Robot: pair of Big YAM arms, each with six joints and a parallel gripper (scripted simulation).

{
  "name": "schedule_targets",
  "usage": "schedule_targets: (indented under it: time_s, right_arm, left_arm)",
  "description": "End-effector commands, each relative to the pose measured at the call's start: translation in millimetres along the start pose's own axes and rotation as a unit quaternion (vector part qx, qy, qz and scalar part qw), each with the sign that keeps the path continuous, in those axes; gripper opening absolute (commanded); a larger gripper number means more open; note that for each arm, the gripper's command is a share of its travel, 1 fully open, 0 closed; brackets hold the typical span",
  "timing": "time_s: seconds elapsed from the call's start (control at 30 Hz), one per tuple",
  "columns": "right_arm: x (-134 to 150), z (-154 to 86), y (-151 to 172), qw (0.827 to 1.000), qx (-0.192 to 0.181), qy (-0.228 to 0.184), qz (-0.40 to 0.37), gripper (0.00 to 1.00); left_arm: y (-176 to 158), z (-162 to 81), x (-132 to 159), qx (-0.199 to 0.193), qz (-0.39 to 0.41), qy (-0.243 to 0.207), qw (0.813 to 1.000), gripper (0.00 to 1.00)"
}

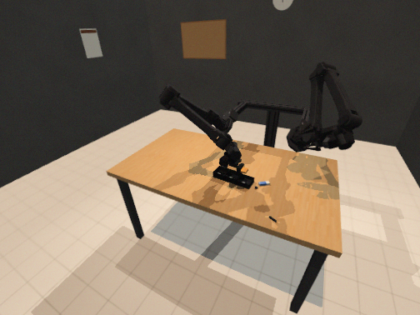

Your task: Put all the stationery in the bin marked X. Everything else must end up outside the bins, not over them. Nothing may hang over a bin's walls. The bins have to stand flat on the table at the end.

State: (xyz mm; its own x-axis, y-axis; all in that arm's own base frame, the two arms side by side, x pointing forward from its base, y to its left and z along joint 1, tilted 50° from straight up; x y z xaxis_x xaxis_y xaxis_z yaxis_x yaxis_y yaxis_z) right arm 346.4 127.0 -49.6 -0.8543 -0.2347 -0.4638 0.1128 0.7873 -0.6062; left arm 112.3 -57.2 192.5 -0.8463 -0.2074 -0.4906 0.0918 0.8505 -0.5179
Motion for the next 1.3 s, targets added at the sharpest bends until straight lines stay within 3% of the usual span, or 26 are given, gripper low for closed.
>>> schedule_targets:
  time_s: [0.0, 1.27]
  right_arm:
    - [-1.7, -7.4, 3.9, 1.000, -0.010, -0.012, -0.015, 1.00]
    - [1.1, -12.3, 2.6, 1.000, -0.008, -0.009, -0.013, 1.00]
  left_arm:
    - [0.0, 0.1, 2.6, -0.001, -0.015, 0.000, 1.000, 1.00]
    - [0.0, 0.1, 2.6, -0.001, -0.015, 0.000, 1.000, 1.00]
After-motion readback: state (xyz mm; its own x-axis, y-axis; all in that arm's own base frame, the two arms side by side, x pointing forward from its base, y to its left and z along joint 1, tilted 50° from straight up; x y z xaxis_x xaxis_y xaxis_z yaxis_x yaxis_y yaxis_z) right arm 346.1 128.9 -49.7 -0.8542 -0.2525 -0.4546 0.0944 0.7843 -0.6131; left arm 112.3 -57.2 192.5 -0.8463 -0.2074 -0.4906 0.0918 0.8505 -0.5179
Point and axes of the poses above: on each arm, the point where the finger pads meet when closed, its own z axis out along the fingers, its own y axis across the jaws, x = y × z, the point moved 2 cm from there along -z, back along the fingers, and after that the axes turned 9 degrees about -z, right-handed, at the moved point
